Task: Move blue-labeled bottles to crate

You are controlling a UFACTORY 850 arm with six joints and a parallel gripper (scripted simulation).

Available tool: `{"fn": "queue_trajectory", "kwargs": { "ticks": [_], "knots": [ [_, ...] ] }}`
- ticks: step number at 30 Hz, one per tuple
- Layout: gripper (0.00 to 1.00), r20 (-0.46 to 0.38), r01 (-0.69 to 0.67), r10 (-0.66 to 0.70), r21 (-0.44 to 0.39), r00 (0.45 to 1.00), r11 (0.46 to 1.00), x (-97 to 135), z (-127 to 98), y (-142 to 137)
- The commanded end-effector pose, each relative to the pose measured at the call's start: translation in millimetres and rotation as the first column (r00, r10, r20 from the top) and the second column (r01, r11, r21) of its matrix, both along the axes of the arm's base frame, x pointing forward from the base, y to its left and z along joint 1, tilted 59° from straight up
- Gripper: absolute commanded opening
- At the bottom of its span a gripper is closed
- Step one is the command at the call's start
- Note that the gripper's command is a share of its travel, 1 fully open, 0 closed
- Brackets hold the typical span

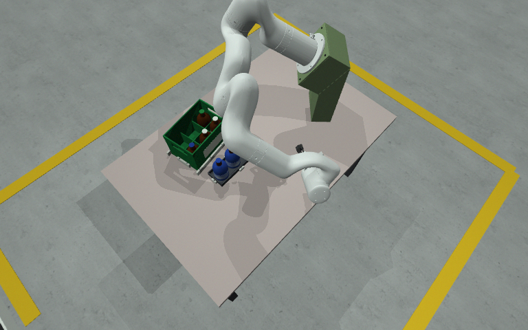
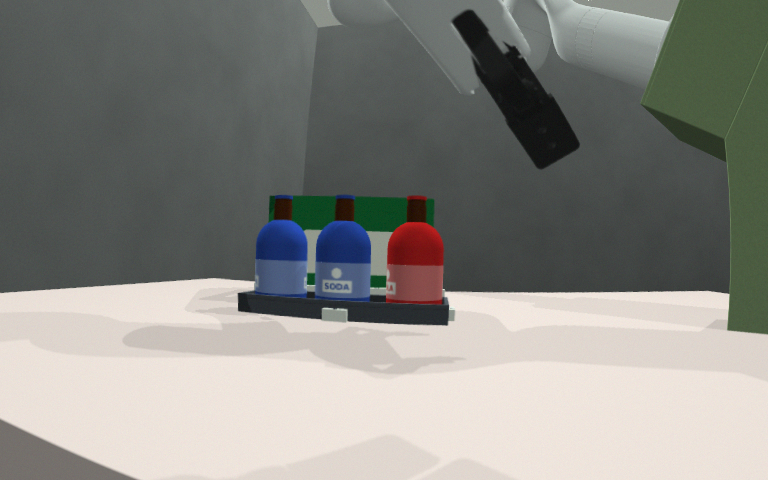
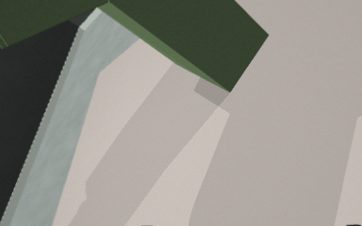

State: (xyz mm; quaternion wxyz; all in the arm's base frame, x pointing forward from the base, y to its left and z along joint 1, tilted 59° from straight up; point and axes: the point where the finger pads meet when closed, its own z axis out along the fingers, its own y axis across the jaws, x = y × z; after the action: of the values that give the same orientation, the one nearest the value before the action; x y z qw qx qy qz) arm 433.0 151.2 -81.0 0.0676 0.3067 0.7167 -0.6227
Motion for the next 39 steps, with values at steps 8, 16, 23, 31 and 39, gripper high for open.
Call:
{"fn": "queue_trajectory", "kwargs": {
  "ticks": [8, 16, 23, 31, 39],
  "knots": [
    [1.0, 0.001, -0.001, 0.001, 0.0, 1.0, 1.0, 0.1, 0.3, 0.8],
    [1.0, 0.001, -0.001, 0.001, 0.0, 1.0, 1.0, 0.1, 0.3, 0.8],
    [1.0, 0.001, -0.001, 0.001, 0.001, 1.0, 1.0, -28.0, 26.5, 33.7],
    [1.0, 0.001, -0.001, 0.001, 0.001, 1.0, 1.0, -58.9, 52.3, 62.7],
    [1.0, 0.003, -0.003, 0.003, 0.002, 1.0, 1.0, -58.5, 53.6, 61.7]
  ]
}}
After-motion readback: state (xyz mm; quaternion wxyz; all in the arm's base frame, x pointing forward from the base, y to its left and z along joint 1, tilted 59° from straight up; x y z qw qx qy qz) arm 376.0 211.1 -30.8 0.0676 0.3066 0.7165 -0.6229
